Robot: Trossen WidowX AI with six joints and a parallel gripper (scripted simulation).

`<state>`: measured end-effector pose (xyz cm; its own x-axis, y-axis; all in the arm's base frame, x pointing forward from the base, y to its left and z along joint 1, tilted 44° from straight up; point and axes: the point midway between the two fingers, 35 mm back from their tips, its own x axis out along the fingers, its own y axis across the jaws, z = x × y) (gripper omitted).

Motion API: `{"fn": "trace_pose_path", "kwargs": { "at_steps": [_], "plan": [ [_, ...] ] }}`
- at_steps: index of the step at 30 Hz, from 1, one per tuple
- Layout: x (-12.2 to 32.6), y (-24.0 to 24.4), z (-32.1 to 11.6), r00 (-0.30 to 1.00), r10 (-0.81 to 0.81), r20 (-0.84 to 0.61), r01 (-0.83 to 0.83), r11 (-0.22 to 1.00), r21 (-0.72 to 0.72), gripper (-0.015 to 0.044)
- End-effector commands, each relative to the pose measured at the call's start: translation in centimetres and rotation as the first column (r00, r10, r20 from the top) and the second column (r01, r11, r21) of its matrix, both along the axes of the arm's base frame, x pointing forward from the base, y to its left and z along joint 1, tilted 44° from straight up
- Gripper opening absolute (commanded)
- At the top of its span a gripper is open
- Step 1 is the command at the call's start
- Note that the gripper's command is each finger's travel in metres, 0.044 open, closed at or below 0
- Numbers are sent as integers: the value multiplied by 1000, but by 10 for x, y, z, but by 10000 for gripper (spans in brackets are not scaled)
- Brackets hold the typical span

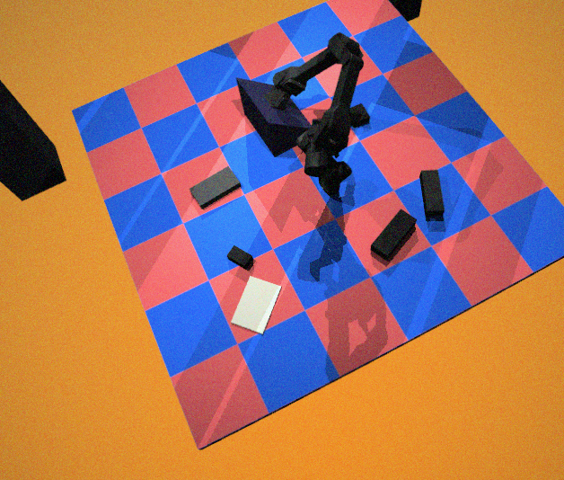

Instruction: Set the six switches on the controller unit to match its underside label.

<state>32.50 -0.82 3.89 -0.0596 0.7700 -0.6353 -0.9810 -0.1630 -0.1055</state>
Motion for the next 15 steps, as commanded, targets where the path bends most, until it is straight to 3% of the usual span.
{"fn": "trace_pose_path", "kwargs": {
  "at_steps": [1, 15],
  "plan": [
    [0, -1, -6, 1000, 3, -8, -3, 1000, -15, 338],
    [2, -8, -14, 1000, 0, -3, 0, 999, -48, 338]
  ]
}}
